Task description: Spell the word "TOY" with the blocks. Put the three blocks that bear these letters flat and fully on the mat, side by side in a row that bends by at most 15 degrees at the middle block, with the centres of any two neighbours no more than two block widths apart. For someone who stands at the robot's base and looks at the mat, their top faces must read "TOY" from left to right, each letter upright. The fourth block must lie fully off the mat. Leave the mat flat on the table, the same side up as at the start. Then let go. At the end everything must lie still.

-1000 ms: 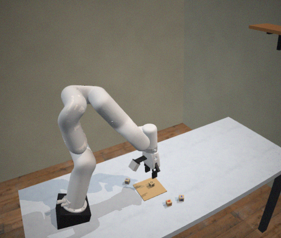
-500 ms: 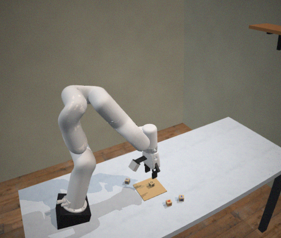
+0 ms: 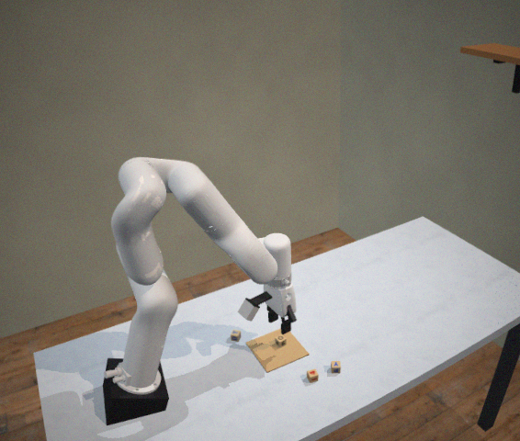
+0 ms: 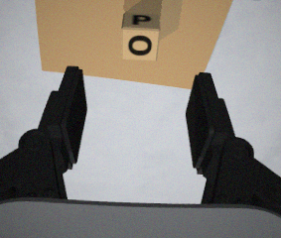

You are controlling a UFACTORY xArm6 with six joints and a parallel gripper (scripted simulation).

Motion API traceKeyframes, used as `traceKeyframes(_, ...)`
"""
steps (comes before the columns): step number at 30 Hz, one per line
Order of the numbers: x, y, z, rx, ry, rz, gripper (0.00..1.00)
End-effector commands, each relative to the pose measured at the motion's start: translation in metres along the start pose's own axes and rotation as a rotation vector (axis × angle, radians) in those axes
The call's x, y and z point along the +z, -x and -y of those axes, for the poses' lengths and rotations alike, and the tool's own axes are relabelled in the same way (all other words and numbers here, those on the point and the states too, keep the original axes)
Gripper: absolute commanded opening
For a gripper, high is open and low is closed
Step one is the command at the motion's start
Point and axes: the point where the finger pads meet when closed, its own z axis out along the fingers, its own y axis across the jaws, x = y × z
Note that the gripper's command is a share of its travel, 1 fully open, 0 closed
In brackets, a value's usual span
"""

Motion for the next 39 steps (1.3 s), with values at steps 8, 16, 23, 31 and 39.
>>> traceKeyframes(8,0.016,0.002,0.000,0.000,0.000,0.003,0.63)
traceKeyframes(16,0.027,0.002,-0.001,0.000,0.000,0.003,0.63)
traceKeyframes(23,0.034,0.002,-0.001,0.000,0.000,0.003,0.63)
traceKeyframes(31,0.038,0.002,-0.001,0.000,0.000,0.003,0.63)
traceKeyframes(39,0.039,0.002,-0.001,0.000,0.000,0.003,0.63)
